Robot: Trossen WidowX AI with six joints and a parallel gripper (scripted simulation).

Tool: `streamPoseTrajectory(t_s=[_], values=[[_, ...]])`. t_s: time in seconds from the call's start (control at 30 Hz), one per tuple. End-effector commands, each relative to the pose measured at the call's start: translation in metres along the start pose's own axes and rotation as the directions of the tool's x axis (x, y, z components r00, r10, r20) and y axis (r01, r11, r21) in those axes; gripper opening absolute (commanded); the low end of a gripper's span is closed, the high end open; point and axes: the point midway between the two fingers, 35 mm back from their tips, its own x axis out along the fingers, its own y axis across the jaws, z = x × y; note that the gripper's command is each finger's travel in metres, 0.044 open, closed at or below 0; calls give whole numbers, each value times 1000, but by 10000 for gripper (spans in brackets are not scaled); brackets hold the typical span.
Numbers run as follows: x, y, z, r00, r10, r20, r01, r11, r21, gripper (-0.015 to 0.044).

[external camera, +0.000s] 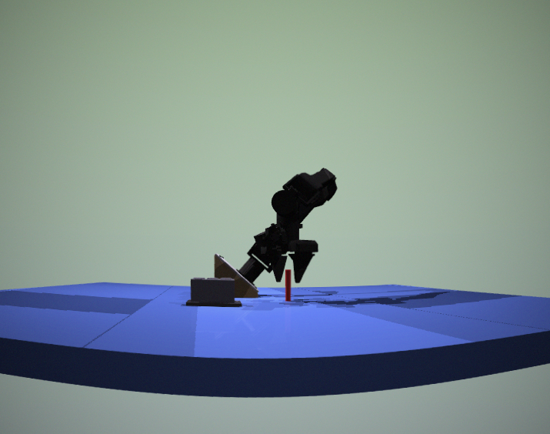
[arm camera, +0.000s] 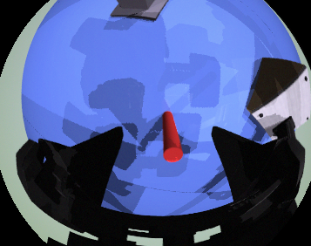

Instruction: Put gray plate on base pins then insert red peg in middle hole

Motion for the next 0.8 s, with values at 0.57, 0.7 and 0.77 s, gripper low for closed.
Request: streamPoseTrajectory(t_s=[0.57, 0.7, 0.77], values=[[7, -2, -2, 1000, -2, -8, 2, 1000, 5, 40], [7, -2, -2, 1000, -2, -8, 2, 1000, 5, 13], [7, -2, -2, 1000, -2, -8, 2, 1000, 5, 0]])
